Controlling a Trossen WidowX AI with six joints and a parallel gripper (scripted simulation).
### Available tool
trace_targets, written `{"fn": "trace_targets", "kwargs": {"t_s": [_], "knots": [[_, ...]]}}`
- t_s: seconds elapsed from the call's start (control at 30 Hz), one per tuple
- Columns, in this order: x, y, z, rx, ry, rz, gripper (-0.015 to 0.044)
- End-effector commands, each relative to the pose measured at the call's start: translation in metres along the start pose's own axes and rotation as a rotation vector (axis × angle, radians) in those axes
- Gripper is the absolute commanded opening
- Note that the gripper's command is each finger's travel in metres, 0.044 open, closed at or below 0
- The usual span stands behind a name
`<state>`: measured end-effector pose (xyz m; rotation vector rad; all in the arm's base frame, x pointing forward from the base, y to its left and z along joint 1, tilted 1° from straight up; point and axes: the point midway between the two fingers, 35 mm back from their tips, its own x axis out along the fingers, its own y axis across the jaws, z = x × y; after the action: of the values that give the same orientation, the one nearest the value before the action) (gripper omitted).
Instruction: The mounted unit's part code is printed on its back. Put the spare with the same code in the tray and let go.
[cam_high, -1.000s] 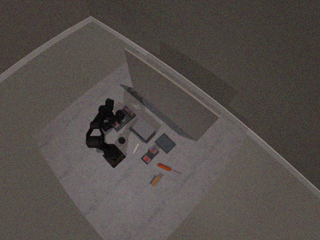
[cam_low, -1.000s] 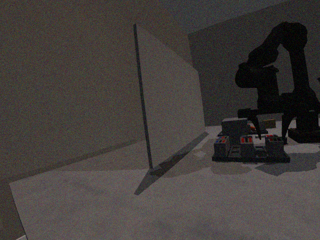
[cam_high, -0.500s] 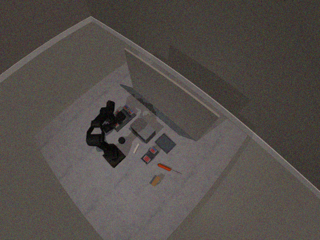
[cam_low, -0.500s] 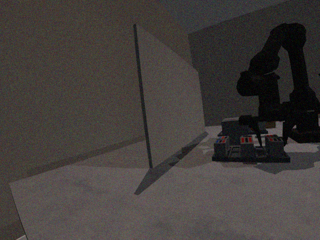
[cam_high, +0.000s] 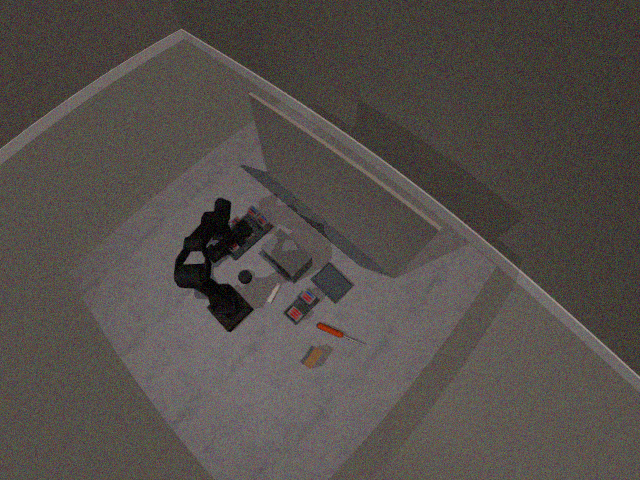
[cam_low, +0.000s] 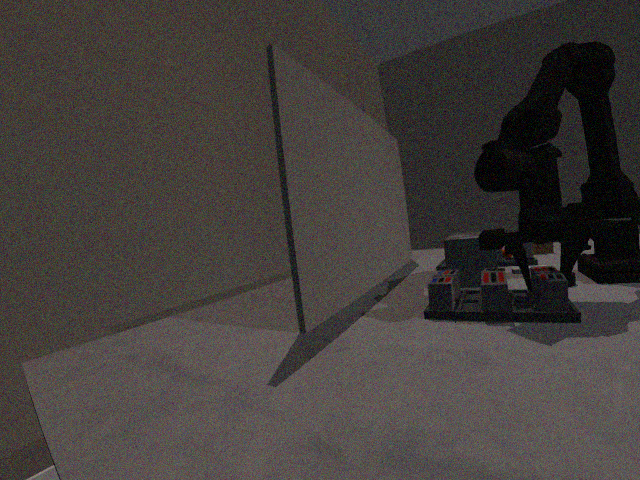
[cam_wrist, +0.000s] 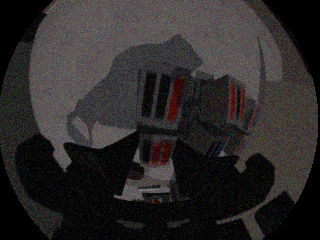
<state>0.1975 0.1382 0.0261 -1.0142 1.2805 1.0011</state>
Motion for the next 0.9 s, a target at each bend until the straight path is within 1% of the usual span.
{"fn": "trace_targets", "kwargs": {"t_s": [0.0,0.17,0.3,0.33,0.6,0.87], "knots": [[0.000,0.000,0.000,0.000,0.000,0.000,0.0155],[0.000,0.000,0.000,0.000,0.000,0.000,0.0122],[0.000,0.000,0.000,0.000,0.000,0.000,0.0017],[0.000,0.000,0.000,0.000,0.000,0.000,0.0000],[-0.001,0.000,0.000,0.000,0.000,0.000,0.0000],[-0.045,-0.002,0.003,-0.002,0.002,-0.002,0.0000]]}}
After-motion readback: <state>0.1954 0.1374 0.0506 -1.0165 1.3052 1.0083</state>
